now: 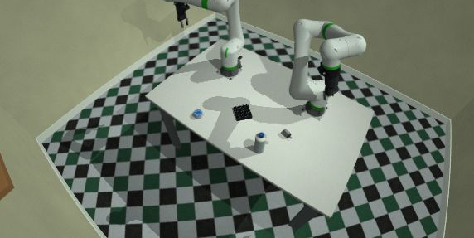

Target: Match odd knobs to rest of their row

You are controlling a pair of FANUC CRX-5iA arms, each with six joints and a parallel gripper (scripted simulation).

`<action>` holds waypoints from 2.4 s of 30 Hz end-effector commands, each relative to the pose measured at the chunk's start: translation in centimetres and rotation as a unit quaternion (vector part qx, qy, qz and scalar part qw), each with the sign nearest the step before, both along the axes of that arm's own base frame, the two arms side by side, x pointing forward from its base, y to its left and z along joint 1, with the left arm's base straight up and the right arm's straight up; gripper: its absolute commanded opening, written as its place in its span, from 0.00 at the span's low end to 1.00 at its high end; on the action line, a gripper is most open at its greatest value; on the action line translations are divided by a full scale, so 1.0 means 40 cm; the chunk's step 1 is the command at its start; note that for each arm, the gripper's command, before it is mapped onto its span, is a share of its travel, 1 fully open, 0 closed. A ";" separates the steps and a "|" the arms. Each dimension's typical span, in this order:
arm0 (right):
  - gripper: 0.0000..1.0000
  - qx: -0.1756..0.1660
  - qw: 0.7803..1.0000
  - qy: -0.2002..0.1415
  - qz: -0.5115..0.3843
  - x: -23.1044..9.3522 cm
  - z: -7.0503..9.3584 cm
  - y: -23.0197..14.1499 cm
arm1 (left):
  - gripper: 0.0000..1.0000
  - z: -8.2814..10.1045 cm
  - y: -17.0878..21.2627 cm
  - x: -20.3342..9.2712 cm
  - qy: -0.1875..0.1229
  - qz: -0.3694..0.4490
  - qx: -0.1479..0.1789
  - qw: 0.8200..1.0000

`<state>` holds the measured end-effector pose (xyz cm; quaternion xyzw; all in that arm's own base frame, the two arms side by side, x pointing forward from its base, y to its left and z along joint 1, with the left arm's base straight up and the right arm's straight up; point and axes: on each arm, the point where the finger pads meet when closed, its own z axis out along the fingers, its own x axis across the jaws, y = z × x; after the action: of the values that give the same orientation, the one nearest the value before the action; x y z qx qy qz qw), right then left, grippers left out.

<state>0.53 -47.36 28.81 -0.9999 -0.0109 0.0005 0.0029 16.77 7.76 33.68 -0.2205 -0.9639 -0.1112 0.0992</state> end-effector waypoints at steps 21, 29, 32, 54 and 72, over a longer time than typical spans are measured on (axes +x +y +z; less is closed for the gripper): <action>1.00 -0.003 1.000 0.000 -0.007 -0.003 0.004 -0.003 | 1.00 -0.010 -0.010 0.044 -0.015 0.020 0.002 1.000; 1.00 -0.003 1.000 0.000 -0.007 -0.003 0.004 -0.003 | 1.00 -0.043 -0.051 0.155 -0.049 0.072 0.004 0.996; 1.00 -0.003 1.000 0.000 -0.007 -0.003 0.004 -0.003 | 1.00 -0.065 -0.085 0.217 -0.068 0.104 0.002 0.992; 1.00 -0.003 1.000 0.000 -0.007 -0.003 0.004 -0.003 | 1.00 -0.172 -0.315 0.450 -0.132 0.251 -0.022 0.959; 1.00 -0.003 1.000 0.000 -0.007 -0.003 0.004 -0.003 | 1.00 -0.282 -0.583 0.562 -0.155 0.383 -0.048 0.909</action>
<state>0.41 -47.47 28.88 -1.0000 -0.0042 -0.0001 0.0009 38.07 -12.48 23.63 0.1414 -0.9881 -0.0556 -0.0228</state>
